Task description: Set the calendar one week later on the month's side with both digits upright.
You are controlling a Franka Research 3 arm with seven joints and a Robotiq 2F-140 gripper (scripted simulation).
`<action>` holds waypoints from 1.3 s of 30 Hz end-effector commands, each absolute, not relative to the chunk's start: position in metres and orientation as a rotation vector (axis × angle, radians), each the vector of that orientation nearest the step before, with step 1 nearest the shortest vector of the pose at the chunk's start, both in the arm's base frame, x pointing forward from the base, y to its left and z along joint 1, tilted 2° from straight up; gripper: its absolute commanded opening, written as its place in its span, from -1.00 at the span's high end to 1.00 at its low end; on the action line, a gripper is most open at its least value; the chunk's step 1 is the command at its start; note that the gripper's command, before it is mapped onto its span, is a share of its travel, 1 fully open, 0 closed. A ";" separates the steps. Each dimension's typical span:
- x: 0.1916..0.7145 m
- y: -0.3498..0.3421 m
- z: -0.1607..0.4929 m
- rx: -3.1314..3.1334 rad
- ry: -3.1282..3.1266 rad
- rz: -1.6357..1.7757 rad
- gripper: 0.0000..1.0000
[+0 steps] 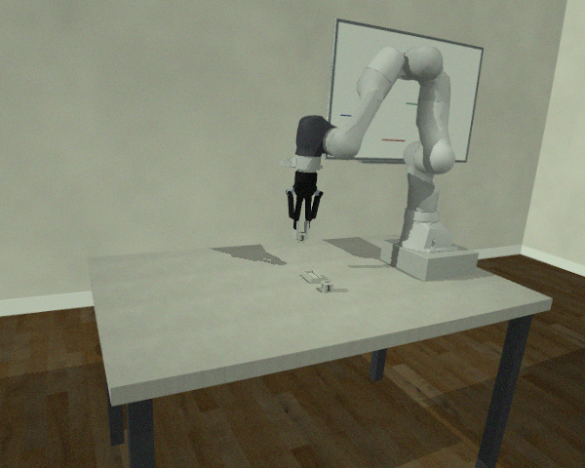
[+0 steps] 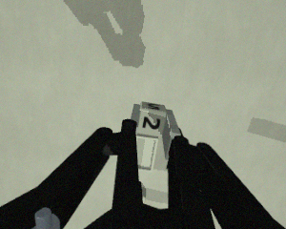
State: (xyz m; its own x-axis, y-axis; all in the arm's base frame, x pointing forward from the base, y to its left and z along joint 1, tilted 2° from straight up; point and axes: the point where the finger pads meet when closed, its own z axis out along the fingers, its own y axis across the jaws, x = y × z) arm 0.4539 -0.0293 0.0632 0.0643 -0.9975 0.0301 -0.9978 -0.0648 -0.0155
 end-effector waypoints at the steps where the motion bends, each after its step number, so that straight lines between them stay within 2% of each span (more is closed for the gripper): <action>1: 0.450 -0.028 0.063 2.290 -2.124 0.031 0.68; 5: 0.450 -0.021 0.063 2.292 -2.122 0.031 0.68; 11: 0.442 0.062 0.071 2.318 -2.093 0.031 0.68; 39: 0.442 0.062 0.050 2.318 -2.093 0.031 0.68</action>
